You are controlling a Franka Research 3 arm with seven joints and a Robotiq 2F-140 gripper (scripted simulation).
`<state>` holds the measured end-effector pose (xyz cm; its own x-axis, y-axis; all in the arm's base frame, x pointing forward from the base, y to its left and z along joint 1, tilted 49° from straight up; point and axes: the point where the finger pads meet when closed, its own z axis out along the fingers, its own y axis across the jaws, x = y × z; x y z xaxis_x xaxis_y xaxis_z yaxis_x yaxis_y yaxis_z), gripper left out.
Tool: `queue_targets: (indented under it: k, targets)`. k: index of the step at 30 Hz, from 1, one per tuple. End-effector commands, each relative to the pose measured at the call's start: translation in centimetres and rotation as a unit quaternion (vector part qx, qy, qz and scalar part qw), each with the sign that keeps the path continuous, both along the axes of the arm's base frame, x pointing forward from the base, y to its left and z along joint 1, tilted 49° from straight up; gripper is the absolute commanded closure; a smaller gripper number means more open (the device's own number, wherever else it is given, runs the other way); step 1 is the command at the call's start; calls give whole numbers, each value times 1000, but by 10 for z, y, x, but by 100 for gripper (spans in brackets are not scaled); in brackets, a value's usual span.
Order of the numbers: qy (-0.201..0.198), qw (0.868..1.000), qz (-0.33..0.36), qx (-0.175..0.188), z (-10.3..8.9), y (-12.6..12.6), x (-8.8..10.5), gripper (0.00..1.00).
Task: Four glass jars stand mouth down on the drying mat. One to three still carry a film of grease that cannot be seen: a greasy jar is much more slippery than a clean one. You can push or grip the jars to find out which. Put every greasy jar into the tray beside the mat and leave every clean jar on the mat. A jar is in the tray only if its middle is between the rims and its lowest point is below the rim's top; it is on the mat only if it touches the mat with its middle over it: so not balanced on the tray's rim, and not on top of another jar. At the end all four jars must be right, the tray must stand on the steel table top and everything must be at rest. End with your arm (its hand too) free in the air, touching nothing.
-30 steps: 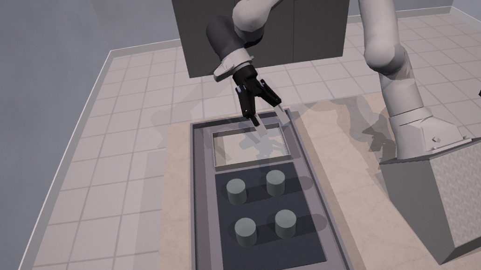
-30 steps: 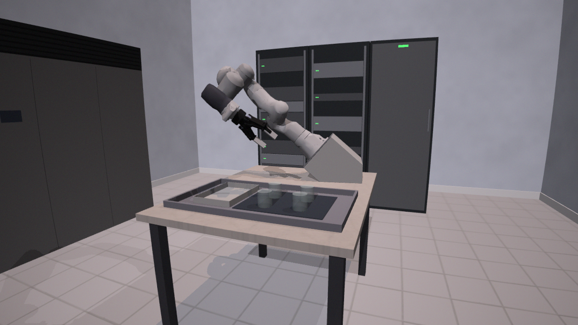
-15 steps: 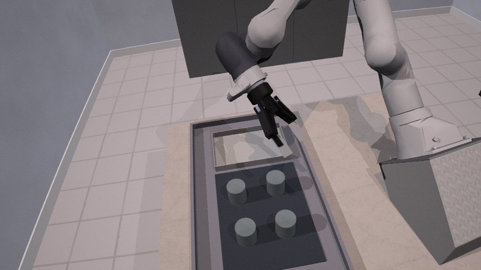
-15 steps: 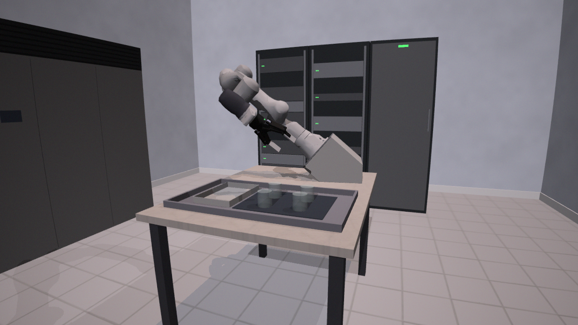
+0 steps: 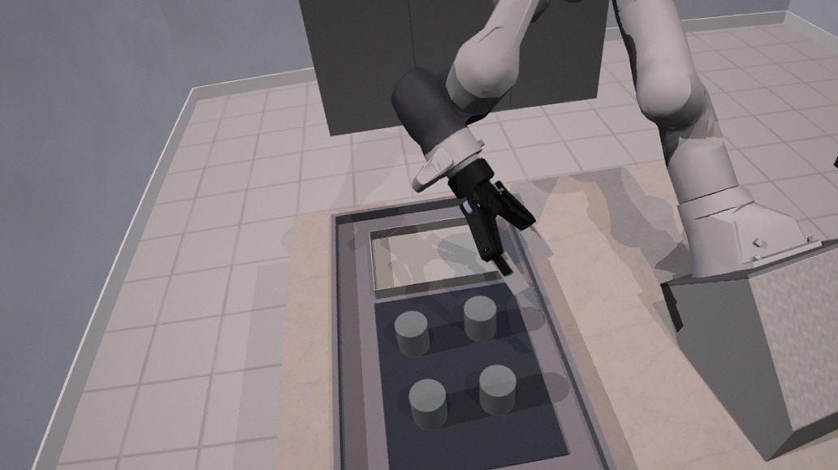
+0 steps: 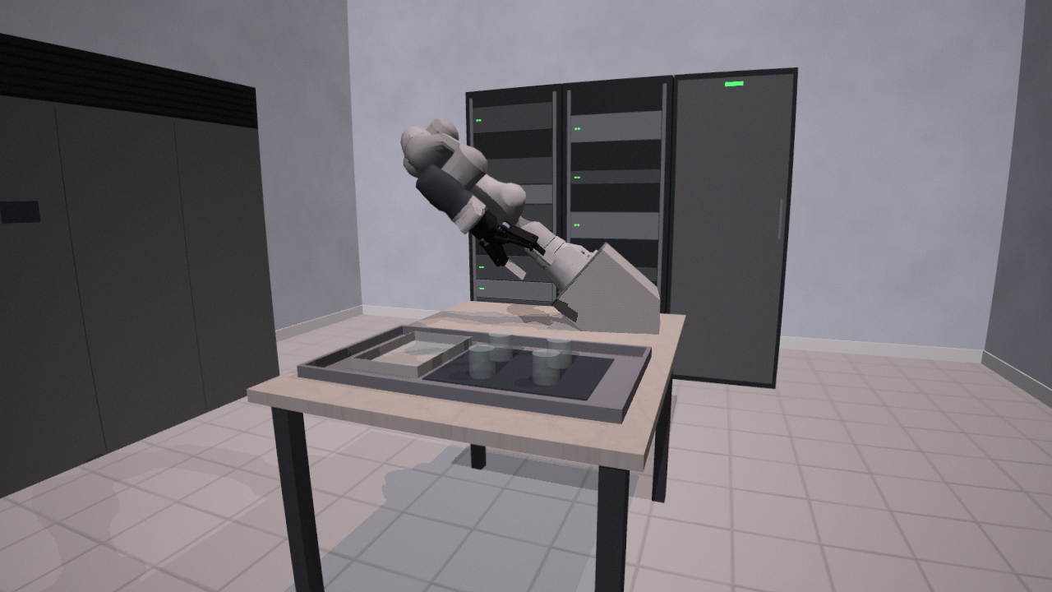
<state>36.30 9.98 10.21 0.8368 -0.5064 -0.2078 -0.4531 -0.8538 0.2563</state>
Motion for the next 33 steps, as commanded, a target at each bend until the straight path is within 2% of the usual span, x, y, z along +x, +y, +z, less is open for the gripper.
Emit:
queue_targets:
  k: [1,2,3,12,13,20,21,30,31,33]
  targets:
    - [-12,1000,-25,-3,-1,2,4,0]
    - [-12,1000,-25,-3,-1,2,4,0]
    - [-42,997,-67,-11,0,2,8,0]
    - [-42,997,-67,-11,0,2,8,0]
    - [-72,991,-110,-19,0,1,13,0]
    - [-72,991,-110,-19,0,1,13,0]
    - [-99,984,-146,-27,0,1,16,0]
    - [-99,984,-146,-27,0,1,16,0]
    - [-128,974,-185,-35,0,1,20,0]
    - [-128,974,-185,-35,0,1,20,0]
